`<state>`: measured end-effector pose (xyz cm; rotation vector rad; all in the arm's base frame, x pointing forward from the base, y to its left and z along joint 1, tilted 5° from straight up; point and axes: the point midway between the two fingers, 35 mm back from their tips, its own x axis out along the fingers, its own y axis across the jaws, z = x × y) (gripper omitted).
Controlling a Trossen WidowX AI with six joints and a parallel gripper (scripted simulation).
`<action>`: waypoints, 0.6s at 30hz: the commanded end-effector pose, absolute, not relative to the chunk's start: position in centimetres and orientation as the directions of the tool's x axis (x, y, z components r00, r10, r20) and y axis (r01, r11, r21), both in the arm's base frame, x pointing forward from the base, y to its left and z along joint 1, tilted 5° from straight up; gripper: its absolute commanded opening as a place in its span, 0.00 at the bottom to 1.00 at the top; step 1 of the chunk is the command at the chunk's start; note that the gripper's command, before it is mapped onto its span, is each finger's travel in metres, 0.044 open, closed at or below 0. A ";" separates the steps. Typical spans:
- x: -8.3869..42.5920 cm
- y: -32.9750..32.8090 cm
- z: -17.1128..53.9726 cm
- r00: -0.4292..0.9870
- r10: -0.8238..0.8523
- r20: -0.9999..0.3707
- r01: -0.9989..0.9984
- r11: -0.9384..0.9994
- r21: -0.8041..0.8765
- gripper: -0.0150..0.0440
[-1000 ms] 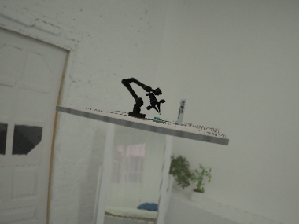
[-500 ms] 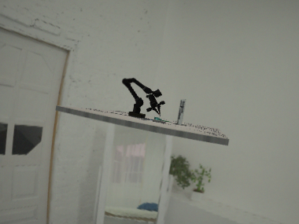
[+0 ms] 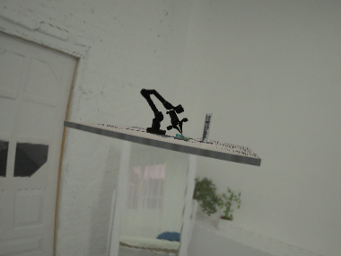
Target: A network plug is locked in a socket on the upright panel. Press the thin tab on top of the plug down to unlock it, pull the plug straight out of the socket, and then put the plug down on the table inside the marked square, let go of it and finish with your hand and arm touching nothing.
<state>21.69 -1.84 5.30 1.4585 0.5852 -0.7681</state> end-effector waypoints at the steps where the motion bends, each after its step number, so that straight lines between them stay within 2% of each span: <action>1: 21.5 -1.8 4.4 0.632 -0.099 -0.769 0.769 -0.042 0.638 0.25; 18: 21.5 -1.9 3.1 0.632 -0.099 -0.769 0.769 -0.042 0.638 0.25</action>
